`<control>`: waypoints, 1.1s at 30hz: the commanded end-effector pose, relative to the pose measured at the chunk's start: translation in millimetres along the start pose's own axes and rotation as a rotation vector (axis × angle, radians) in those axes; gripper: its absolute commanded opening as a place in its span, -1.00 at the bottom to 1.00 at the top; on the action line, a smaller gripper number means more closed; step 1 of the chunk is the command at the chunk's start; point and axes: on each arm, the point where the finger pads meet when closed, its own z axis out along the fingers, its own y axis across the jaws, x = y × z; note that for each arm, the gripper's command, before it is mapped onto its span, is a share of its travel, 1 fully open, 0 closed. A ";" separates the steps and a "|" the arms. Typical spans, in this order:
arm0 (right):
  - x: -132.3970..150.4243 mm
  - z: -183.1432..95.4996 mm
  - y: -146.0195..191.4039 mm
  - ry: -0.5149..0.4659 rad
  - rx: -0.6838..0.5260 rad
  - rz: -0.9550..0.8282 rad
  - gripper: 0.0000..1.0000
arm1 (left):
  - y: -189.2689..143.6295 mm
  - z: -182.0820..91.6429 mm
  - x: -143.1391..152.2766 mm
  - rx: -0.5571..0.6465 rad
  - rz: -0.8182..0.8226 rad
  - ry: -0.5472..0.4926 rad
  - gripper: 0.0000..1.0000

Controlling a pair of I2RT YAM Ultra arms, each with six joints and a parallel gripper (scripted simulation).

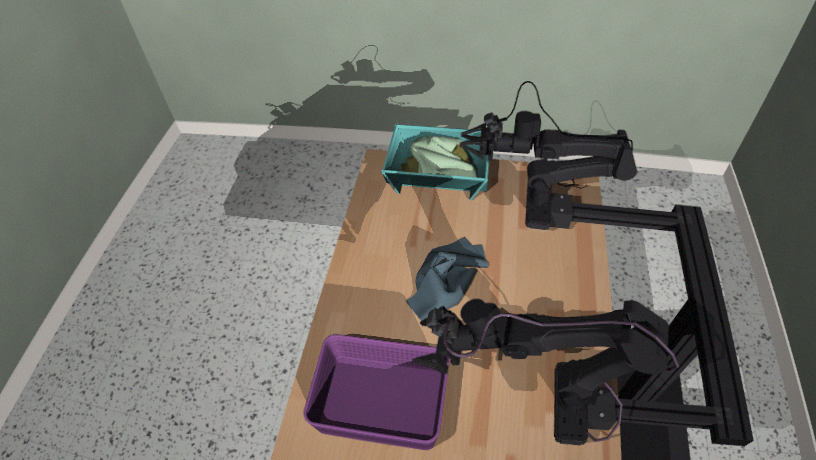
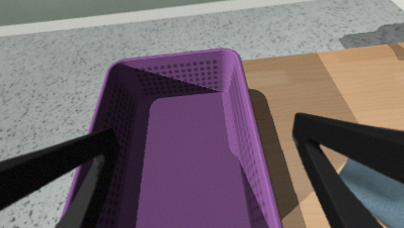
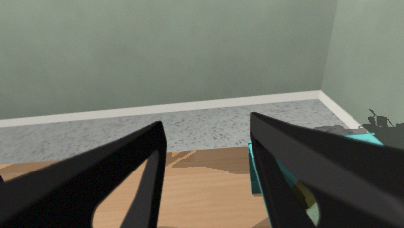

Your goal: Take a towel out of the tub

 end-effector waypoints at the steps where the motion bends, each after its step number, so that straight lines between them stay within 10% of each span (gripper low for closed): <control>1: -21.0 -2.4 -3.0 -0.042 0.007 0.006 -0.08 | -3.3 -2.7 -41.2 -0.021 -0.008 -0.129 1.00; 19: -21.0 -2.4 -3.0 -0.042 0.007 0.006 -0.08 | -39.5 -12.9 -138.2 -0.021 -0.002 -0.480 1.00; 33: -24.5 5.8 -2.7 -0.040 0.006 0.006 -0.08 | -36.4 -14.0 -133.7 -0.022 -0.004 -0.474 1.00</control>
